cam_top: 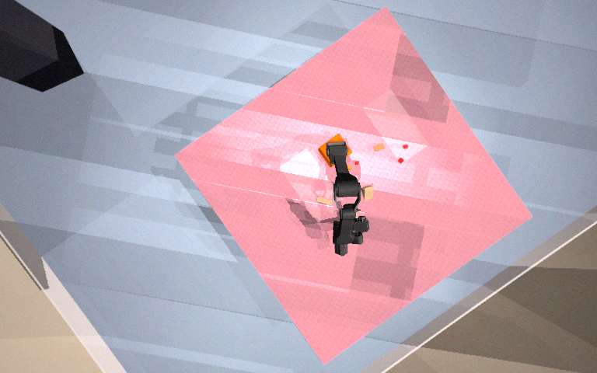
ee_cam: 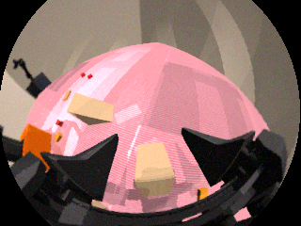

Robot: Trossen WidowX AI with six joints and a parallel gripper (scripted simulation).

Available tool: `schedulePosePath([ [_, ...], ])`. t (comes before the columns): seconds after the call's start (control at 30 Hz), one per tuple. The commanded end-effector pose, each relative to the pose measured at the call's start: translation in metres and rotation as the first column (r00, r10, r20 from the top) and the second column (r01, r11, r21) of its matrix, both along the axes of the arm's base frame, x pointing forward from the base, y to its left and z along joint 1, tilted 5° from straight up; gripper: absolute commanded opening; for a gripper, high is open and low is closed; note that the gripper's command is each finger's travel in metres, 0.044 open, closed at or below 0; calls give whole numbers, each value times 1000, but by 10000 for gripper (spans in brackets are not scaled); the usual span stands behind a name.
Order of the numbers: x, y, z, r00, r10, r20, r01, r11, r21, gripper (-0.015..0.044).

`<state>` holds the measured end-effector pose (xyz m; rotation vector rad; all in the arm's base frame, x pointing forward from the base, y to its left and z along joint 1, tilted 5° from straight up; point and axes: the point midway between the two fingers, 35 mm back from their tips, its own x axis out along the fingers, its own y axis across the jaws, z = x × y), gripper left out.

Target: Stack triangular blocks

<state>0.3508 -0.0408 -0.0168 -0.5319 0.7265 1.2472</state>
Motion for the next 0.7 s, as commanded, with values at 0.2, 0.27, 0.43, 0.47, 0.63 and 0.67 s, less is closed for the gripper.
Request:
schedulePosePath([
  [0.2, 5, 2, 54, 1000, -1, 1, 1, 1000, -1, 440],
  [0.27, 4, 6, 88, 1000, 0, 1, 0, 1000, 0, 440],
  [0.43, 5, 6, 98, 1000, 1, 10, -1, 1000, -2, 440],
  [0.47, 7, 6, 99, 1000, 3, 21, -3, 1000, -14, 440],
  [0.63, 1, 24, 66, 970, -2, -245, -57, 971, -232, 440],
  [0.67, -2, 29, 57, 949, -21, -315, -84, 945, -316, 440],
])
